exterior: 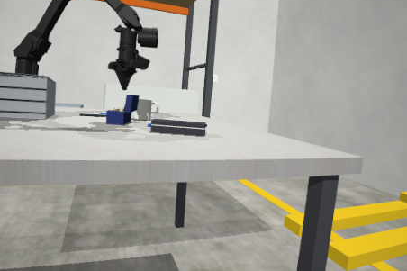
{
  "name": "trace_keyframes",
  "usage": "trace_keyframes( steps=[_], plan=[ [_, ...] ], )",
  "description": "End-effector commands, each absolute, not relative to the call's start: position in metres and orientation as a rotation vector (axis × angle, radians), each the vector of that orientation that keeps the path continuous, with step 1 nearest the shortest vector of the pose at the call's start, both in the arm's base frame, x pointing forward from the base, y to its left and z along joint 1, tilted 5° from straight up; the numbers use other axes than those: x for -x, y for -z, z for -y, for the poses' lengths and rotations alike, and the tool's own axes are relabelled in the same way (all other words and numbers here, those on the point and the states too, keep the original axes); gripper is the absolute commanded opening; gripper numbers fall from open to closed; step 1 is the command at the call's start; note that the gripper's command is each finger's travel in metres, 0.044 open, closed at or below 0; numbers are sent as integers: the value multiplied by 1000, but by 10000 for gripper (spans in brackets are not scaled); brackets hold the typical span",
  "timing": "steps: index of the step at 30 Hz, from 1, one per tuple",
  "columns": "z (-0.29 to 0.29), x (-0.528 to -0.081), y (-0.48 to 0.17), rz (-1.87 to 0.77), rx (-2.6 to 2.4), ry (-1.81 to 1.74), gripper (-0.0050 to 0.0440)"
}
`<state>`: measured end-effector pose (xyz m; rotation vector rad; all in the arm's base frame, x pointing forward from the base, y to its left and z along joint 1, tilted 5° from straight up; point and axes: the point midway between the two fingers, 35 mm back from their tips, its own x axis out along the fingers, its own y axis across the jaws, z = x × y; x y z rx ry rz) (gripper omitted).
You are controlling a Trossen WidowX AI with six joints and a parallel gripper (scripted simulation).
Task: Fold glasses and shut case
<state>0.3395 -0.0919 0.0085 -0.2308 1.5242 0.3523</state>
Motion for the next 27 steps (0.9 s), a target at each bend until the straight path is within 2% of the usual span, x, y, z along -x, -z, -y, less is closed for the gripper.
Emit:
trace_keyframes(
  steps=[1,27],
  plan=[
    [86,-343,-10,-1532,171,-289,0],
    [36,-357,-15,-1537,-456,331,0]
  ],
)
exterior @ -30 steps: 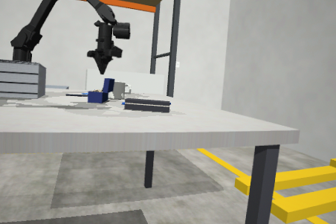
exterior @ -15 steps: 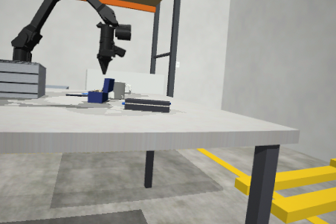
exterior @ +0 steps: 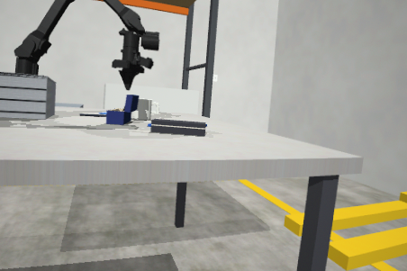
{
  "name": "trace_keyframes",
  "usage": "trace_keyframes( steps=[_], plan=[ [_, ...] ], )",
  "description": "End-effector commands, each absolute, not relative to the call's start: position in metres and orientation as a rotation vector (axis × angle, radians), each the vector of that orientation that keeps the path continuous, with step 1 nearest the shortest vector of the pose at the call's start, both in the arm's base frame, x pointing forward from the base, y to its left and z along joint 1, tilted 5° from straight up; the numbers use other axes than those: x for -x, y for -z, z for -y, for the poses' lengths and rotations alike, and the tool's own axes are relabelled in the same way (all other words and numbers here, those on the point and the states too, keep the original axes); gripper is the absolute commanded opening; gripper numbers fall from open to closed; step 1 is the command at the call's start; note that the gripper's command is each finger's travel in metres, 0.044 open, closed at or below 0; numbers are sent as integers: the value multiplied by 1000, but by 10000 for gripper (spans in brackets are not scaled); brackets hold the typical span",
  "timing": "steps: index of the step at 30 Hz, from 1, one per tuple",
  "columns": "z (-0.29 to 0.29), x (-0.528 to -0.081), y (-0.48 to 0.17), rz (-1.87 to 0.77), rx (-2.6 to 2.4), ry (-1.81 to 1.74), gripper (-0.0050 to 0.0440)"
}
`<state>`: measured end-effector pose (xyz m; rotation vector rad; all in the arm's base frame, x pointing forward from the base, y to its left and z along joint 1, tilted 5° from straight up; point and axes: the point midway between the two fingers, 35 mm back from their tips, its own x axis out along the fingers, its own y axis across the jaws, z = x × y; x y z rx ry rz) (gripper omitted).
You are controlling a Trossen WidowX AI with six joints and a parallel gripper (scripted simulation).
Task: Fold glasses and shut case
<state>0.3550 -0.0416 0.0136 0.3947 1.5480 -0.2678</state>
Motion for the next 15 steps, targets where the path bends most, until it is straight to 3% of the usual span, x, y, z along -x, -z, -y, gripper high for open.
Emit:
trace_keyframes(
  steps=[1,15],
  plan=[
    [34,-358,-15,-1533,-484,358,0],
    [6,-362,-18,-1460,-807,682,0]
  ],
)
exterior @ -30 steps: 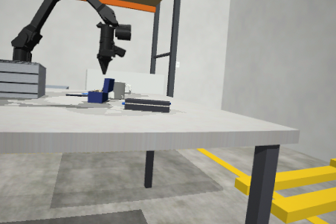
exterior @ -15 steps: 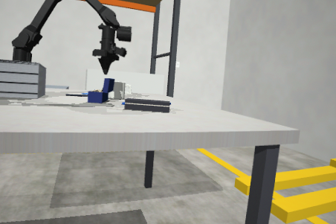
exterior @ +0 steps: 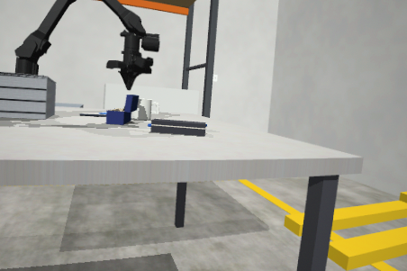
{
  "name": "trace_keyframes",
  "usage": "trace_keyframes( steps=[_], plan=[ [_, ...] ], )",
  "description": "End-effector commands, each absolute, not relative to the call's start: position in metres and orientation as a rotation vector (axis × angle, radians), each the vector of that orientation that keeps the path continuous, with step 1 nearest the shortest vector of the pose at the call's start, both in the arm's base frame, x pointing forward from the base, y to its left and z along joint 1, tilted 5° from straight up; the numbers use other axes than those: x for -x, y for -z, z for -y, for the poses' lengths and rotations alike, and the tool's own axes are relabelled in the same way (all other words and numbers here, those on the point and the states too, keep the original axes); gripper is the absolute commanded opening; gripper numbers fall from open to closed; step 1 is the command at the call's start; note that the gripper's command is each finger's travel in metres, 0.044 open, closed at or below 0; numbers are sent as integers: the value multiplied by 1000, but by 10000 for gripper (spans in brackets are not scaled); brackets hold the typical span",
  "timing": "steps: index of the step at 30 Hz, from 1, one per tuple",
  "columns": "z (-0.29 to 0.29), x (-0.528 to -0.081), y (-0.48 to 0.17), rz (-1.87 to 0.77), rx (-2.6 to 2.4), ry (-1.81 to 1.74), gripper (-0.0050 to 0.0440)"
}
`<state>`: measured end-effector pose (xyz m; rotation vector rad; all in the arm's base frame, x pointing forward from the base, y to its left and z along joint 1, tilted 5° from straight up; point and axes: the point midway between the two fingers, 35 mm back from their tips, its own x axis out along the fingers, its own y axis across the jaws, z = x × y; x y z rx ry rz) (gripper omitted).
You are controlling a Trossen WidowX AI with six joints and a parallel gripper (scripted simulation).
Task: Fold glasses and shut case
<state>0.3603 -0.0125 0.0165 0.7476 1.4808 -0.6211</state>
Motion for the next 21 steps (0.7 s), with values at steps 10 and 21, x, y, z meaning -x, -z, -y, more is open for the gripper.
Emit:
trace_keyframes(
  steps=[10,21],
  plan=[
    [-14,-364,-20,-1370,-1046,923,0],
    [-38,-365,-22,-1236,-1306,1186,0]
  ],
)
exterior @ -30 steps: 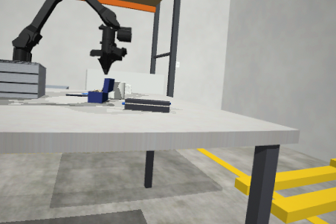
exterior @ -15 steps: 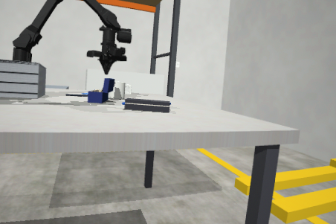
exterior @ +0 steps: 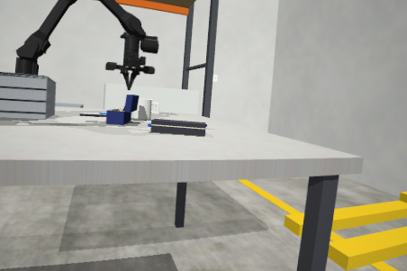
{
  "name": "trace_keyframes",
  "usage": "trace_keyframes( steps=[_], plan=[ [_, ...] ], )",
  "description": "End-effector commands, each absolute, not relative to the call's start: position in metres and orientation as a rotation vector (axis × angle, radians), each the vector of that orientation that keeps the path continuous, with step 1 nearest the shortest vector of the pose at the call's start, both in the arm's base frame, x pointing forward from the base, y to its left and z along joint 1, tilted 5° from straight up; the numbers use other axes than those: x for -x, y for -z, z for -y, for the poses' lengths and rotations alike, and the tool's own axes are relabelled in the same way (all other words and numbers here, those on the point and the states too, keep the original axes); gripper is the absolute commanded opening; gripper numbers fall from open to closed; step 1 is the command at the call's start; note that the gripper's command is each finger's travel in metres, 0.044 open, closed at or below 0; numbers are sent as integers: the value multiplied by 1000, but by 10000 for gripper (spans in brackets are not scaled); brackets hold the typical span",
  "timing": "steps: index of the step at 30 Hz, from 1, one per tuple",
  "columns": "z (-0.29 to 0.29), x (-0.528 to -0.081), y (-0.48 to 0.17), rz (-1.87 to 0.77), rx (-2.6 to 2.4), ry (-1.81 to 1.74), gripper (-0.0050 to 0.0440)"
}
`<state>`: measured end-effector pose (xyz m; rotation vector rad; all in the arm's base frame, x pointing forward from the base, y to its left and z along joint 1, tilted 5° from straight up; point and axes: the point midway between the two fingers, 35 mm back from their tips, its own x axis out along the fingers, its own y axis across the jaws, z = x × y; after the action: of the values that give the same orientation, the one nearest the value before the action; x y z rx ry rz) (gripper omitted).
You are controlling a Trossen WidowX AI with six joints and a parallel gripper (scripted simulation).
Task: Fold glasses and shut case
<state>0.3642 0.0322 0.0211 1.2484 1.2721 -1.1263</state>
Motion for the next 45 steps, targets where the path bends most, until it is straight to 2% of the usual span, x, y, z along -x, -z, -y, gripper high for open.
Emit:
trace_keyframes(
  steps=[1,9,13,45],
  plan=[
    [-40,-365,-22,-1220,-1332,1212,0],
    [-46,-365,-19,-1179,-1395,1277,0],
    [-50,-366,27,-1179,-1395,1277,0],
    [-33,-362,30,-1179,-1395,1277,0]
  ],
)
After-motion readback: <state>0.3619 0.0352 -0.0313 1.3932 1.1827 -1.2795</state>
